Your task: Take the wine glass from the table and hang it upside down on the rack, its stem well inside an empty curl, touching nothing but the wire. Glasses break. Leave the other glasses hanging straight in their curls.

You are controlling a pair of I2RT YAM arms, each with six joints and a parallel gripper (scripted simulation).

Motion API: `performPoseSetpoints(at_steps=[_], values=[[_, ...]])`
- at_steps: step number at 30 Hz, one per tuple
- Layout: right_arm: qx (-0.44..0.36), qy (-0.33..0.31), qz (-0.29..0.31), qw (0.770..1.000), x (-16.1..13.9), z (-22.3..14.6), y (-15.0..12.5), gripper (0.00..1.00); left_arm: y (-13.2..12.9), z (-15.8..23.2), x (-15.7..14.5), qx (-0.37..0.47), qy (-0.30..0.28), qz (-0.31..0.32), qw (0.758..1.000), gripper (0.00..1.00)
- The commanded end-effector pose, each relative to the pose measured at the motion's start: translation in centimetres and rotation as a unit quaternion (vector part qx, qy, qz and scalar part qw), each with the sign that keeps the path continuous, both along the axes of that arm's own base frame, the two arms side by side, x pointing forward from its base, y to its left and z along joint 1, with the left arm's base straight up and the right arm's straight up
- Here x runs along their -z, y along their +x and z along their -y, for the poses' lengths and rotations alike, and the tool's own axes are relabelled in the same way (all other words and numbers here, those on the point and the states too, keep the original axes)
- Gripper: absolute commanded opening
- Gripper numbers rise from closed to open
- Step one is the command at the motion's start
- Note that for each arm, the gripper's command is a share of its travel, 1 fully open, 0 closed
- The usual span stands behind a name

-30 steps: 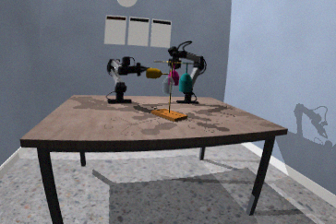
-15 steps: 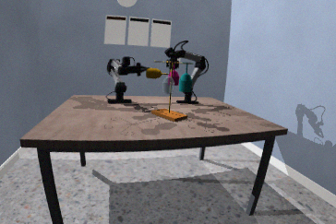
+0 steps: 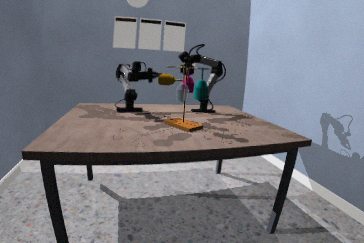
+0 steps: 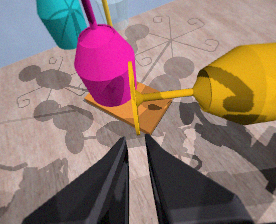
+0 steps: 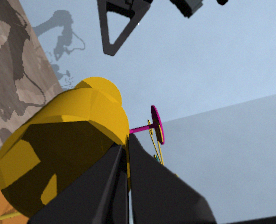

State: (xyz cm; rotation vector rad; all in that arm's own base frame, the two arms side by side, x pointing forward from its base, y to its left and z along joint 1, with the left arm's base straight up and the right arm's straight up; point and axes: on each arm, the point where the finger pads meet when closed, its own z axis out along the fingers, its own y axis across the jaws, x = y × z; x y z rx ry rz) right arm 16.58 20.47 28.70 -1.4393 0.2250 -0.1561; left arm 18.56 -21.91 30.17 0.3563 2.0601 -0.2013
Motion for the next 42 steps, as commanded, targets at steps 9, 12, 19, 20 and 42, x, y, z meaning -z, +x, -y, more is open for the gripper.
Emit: performPoseSetpoints(at_steps=[9, 12, 19, 20, 42], values=[[0.005, 0.011, 0.036, 0.999, -2.0, 0.0, -0.1, 0.00, 1.1, 0.9, 1.0, 0.004, 0.003, -0.002, 1.000, 0.15], [0.005, 0.011, 0.036, 0.999, -2.0, 0.0, -0.1, 0.00, 1.3, 0.8, 0.9, 0.005, -0.001, 0.000, 1.000, 0.15], [0.005, 0.011, 0.036, 0.999, -2.0, 0.0, -0.1, 0.00, 1.9, 1.1, 1.5, 0.005, 0.003, -0.001, 1.000, 0.15], [0.005, 0.011, 0.036, 0.999, -2.0, 0.0, -0.1, 0.00, 2.0, 1.1, 1.5, 0.005, 0.003, -0.001, 1.000, 0.15], [0.005, 0.011, 0.036, 0.999, -2.0, 0.0, -0.1, 0.00, 3.5, 1.7, 2.5, 0.006, 0.004, 0.000, 1.000, 0.15]])
